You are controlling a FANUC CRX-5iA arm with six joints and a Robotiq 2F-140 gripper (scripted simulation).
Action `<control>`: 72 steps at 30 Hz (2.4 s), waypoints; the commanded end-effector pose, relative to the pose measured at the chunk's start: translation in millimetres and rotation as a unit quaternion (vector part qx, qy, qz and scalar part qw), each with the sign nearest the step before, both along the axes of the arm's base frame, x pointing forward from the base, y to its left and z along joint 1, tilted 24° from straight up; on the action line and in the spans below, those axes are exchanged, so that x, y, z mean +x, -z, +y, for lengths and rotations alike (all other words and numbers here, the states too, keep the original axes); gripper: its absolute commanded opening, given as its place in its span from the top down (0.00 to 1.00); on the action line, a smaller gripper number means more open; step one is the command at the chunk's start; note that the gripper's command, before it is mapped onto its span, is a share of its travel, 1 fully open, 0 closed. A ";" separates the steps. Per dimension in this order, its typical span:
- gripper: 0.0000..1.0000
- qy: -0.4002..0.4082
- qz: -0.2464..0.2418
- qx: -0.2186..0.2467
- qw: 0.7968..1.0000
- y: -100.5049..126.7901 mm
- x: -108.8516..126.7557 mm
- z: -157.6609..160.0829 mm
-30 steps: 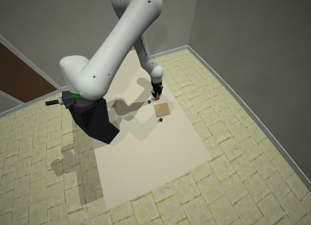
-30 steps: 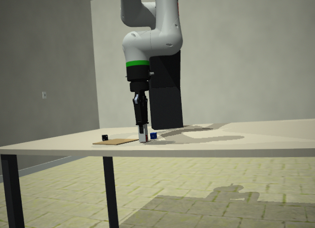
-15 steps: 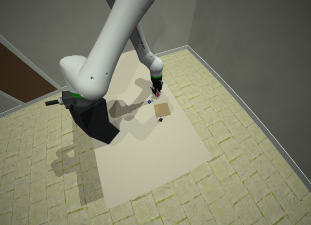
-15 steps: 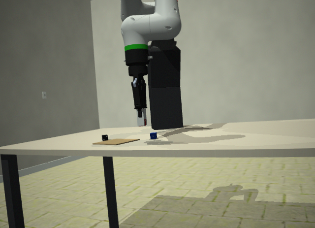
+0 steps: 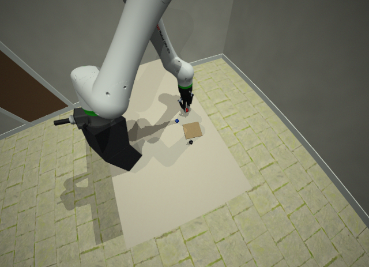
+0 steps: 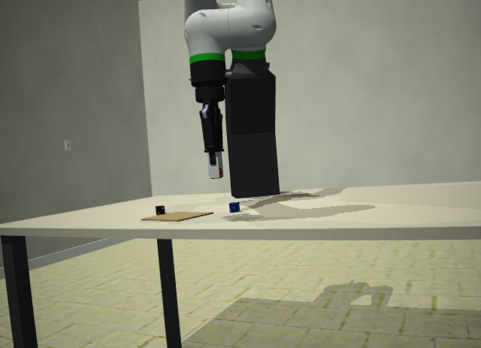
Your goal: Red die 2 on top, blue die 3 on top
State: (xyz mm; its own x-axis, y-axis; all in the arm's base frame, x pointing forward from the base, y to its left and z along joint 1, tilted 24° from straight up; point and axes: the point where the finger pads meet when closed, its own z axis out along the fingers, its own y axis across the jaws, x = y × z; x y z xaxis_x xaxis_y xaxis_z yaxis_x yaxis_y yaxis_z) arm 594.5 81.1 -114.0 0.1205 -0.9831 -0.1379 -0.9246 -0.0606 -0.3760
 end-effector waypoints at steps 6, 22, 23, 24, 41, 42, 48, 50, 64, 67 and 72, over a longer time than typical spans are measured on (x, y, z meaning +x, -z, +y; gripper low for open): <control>0.87 0.051 0.014 0.018 0.998 17.6 -20.0 -55.4; 0.87 0.129 0.024 0.051 0.990 39.5 -54.6 -122.8; 0.87 0.129 0.024 0.051 0.990 39.5 -54.6 -122.8; 0.87 0.129 0.024 0.051 0.990 39.5 -54.6 -122.8; 0.87 0.129 0.024 0.051 0.990 65.3 -44.4 -118.0; 0.87 0.129 0.024 0.051 0.990 69.5 -42.8 -117.3; 0.87 0.129 0.024 0.051 0.990 96.5 -32.1 -112.3; 0.87 0.129 0.024 0.051 0.990 104.9 -28.8 -110.7; 0.87 0.129 0.024 0.051 0.990 127.6 -19.8 -106.5; 0.87 0.129 0.024 0.051 0.990 127.6 -19.8 -106.5; 0.87 0.129 0.024 0.051 0.990 127.6 -19.8 -106.5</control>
State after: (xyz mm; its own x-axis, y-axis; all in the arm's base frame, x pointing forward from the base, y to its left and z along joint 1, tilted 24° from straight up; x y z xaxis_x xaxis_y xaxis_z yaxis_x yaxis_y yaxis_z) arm 574.6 -25.3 -241.7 -0.1421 -0.9610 -0.2374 -0.9215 0.2160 -0.3227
